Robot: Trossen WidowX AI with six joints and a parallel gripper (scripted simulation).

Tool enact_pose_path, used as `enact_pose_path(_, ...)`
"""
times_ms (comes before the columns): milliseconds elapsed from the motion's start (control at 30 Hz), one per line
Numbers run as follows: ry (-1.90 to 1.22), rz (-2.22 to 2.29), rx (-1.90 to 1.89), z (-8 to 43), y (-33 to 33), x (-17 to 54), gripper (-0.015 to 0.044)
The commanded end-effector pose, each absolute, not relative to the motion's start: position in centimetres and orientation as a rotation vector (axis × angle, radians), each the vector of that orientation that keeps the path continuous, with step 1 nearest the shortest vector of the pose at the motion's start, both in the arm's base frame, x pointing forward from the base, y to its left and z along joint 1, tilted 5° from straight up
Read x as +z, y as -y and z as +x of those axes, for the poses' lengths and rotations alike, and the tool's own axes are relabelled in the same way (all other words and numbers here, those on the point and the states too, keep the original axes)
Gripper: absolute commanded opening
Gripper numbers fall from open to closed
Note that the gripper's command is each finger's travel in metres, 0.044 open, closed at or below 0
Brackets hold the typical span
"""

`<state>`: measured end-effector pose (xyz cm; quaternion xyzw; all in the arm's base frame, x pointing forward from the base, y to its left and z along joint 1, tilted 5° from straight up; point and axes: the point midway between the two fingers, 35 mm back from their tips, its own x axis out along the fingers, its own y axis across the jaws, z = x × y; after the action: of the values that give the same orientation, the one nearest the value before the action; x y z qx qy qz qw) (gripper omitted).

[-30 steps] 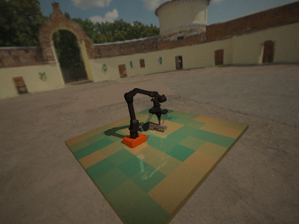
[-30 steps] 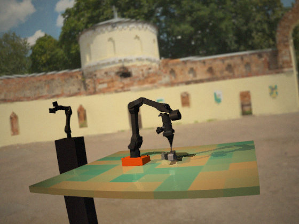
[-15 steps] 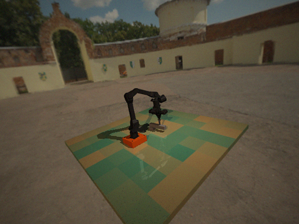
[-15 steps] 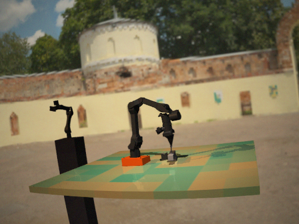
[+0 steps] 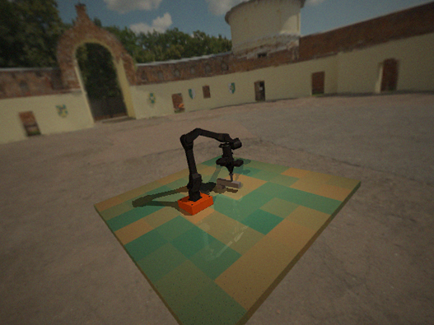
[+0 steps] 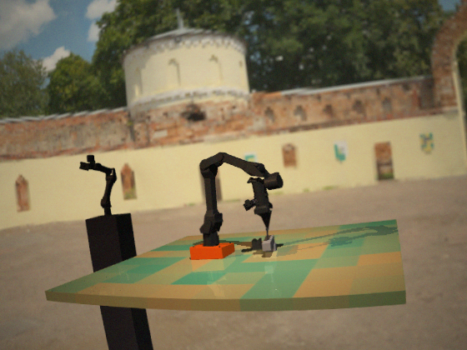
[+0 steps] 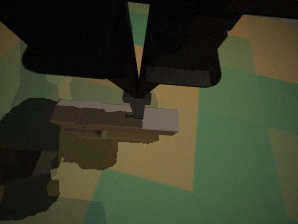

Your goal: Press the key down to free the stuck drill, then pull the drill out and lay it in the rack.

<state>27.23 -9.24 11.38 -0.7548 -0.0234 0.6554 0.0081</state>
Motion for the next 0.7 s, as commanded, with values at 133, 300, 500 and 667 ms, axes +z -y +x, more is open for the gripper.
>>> enact_pose_path(133,0.082,-2.29,2.115,26.9,9.5,8.7,0.0)
enact_pose_path(300,0.082,-2.29,2.114,27.1,9.5,9.2,0.0053)
enact_pose_path(500,0.082,-2.291,2.114,27.3,9.9,14.8,0.021)
enact_pose_path(667,0.082,-2.291,2.114,27.2,9.9,16.8,0.0341)
